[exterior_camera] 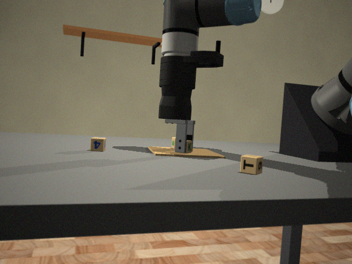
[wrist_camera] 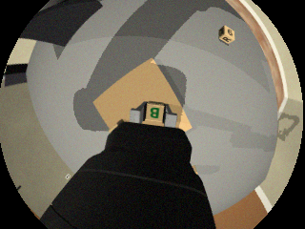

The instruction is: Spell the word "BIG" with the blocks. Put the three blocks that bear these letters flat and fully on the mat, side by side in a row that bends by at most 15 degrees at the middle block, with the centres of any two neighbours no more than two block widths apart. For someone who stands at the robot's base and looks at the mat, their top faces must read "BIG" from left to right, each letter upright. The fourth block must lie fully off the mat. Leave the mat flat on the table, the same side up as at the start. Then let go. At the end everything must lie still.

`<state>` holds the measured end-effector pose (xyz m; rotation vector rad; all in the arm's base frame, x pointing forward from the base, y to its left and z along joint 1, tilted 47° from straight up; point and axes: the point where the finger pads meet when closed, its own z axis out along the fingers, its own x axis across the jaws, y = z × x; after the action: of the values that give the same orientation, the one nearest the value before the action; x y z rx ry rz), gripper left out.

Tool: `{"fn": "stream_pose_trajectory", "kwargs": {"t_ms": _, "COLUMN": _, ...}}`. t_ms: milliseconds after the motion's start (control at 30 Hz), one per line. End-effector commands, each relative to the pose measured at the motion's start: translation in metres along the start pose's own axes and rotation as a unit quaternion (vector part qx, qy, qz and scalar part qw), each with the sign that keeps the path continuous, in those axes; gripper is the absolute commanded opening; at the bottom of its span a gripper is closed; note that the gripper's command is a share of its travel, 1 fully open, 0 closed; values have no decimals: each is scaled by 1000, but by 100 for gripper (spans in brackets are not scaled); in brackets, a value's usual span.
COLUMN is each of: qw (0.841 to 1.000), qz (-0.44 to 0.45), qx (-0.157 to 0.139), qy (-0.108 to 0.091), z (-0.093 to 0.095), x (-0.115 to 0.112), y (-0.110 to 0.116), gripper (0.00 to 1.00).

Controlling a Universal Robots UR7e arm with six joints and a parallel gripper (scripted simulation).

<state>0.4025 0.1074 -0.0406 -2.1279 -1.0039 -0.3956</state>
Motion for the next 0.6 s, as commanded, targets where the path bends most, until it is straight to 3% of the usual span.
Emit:
{"fn": "stream_pose_trajectory", "kwargs": {"t_ms": 0, "qw": 1000, "qz": 0, "qx": 1, "qy": 0, "z": 1, "x": 0, "y": -1, "gripper": 49}}
{"fn": "stream_pose_trajectory", "kwargs": {"t_ms": 367, "qw": 1000, "qz": 0, "qx": 0, "qy": 0, "z": -1, "x": 0, "y": 0, "gripper": 49}}
{"fn": "stream_pose_trajectory", "kwargs": {"t_ms": 567, "qw": 1000, "qz": -1, "qx": -2, "qy": 0, "z": -19, "x": 1, "y": 2, "gripper": 49}}
